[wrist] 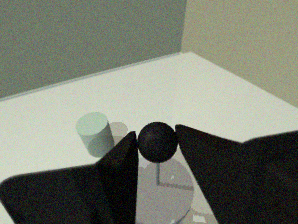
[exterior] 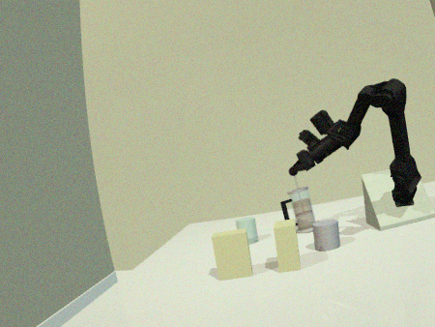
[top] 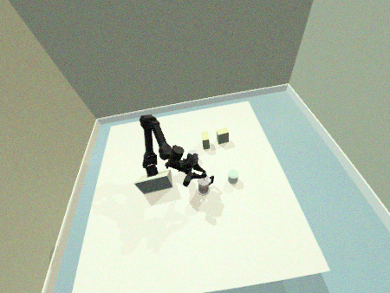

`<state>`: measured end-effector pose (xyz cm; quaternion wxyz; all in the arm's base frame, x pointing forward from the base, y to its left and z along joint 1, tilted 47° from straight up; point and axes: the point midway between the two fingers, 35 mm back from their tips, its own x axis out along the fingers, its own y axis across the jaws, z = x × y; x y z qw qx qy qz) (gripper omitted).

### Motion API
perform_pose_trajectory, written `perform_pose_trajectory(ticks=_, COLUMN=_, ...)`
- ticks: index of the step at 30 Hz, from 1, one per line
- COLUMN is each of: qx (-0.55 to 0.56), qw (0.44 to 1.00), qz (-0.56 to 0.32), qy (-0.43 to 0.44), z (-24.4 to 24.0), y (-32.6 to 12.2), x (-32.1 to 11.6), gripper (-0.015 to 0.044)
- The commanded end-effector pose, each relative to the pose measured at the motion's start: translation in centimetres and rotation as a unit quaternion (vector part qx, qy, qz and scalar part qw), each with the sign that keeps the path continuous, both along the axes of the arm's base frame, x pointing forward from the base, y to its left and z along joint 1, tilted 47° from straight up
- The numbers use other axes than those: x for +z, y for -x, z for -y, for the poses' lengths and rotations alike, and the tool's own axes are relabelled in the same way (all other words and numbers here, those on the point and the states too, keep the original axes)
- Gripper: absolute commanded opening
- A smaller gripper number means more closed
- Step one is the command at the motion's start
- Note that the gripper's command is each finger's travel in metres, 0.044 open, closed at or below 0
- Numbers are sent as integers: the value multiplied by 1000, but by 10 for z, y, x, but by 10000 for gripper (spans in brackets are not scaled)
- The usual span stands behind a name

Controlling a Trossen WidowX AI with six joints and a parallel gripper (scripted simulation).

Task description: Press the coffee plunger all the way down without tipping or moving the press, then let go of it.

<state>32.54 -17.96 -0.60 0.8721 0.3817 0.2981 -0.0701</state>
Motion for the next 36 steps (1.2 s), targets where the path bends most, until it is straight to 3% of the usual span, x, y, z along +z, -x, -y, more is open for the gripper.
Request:
perform_pose_trajectory(ticks=1, qx=16, qw=999, qz=-31, qy=-35, z=-26, y=5, x=-23, gripper=124)
perform_pose_trajectory(ticks=36, qx=17, qw=999, qz=-31, qy=-34, z=-19, y=-1, x=-25, gripper=124)
